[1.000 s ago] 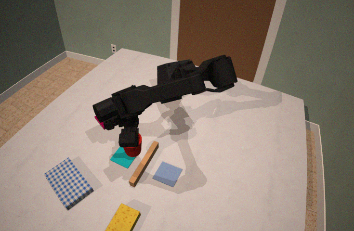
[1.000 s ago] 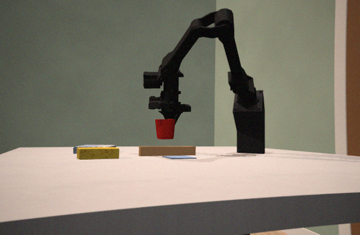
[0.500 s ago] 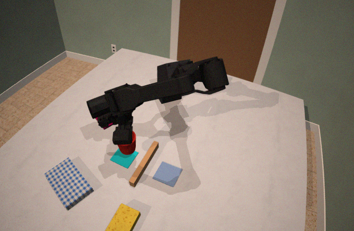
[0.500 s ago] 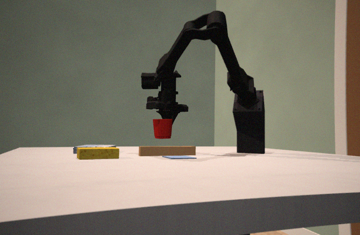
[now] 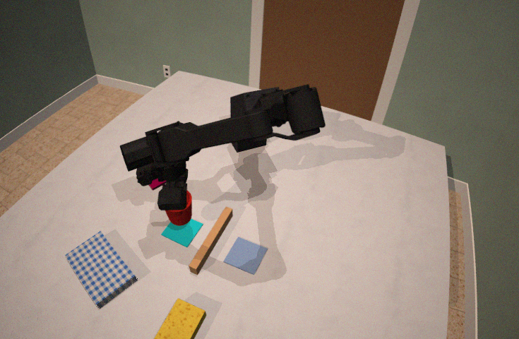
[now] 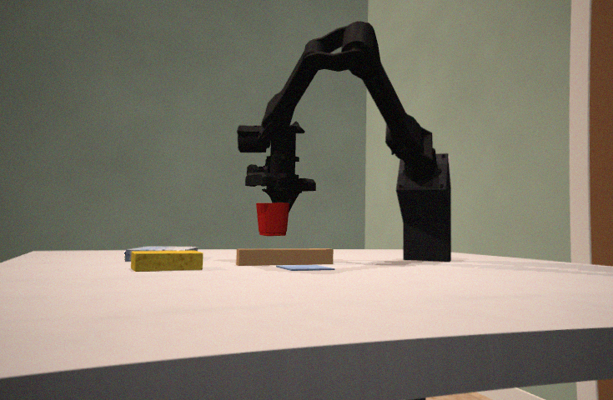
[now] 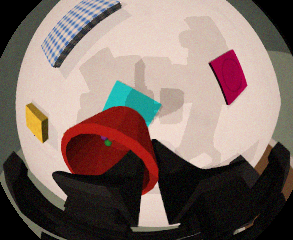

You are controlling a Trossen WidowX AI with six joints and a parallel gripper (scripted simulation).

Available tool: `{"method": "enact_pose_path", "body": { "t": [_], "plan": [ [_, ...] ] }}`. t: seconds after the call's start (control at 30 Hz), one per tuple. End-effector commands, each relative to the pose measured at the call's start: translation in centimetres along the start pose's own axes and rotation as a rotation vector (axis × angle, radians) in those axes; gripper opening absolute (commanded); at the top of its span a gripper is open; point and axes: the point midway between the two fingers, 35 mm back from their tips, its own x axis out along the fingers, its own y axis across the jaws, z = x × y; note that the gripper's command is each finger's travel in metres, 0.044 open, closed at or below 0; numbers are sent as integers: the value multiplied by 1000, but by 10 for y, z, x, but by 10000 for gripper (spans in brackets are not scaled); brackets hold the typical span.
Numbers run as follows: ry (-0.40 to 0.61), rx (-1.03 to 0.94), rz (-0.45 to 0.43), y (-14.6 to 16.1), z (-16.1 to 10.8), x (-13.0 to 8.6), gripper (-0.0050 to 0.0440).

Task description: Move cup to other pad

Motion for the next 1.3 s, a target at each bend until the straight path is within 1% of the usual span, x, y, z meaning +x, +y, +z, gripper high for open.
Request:
{"method": "enact_pose_path", "body": {
  "t": [0.0, 0.27, 0.33, 0.67, 1.2, 1.27],
  "plan": [
    [7, 7, 0, -1, 0, 8, 0],
    [6, 7, 0, -1, 2, 29, 0],
    [6, 7, 0, -1, 2, 29, 0],
    [7, 7, 2, -2, 3, 52, 0],
    [10, -4, 5, 1, 2, 50, 0],
    [10, -4, 5, 1, 2, 50, 48]
  ]
}}
